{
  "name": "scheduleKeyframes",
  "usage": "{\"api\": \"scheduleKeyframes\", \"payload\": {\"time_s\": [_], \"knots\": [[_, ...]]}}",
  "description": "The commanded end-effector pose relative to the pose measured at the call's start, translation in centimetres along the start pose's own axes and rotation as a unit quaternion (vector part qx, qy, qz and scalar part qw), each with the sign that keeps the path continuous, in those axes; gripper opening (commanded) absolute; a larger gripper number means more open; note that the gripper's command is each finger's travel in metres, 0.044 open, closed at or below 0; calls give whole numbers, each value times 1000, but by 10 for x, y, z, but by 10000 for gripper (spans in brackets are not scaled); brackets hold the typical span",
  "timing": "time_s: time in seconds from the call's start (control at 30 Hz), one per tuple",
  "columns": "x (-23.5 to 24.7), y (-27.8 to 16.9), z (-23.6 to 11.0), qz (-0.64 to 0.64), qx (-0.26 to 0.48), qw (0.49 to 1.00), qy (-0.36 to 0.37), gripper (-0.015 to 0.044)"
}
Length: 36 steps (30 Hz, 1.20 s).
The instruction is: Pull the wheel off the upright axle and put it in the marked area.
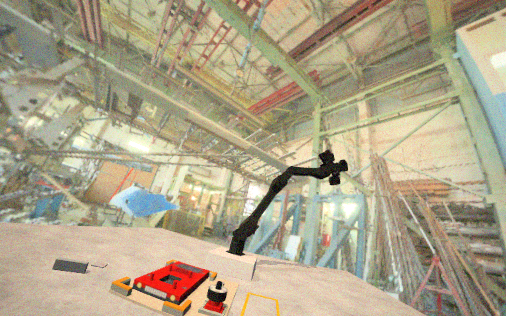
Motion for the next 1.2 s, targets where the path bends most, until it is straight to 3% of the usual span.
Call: {"api": "scheduleKeyframes", "payload": {"time_s": [0.0, 0.1, 0.6, 1.17], "knots": [[0, 0, 0, -2, -1, 1000, 0, 374], [-2, 5, -6, -30, -17, 999, -5, 300], [-50, 64, -100, -75, -157, 972, -157, 300], [-87, 97, -238, -90, -278, 890, -350, 300]]}}
Point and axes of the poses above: the point midway between the two fingers, 35 mm back from their tips, its own z axis out along the fingers, its own x axis across the jaws, y = z × x, the point moved 8 cm from there along -z, back along the fingers, and after that the axes turned 13 degrees about -z, right-handed, at the moved point
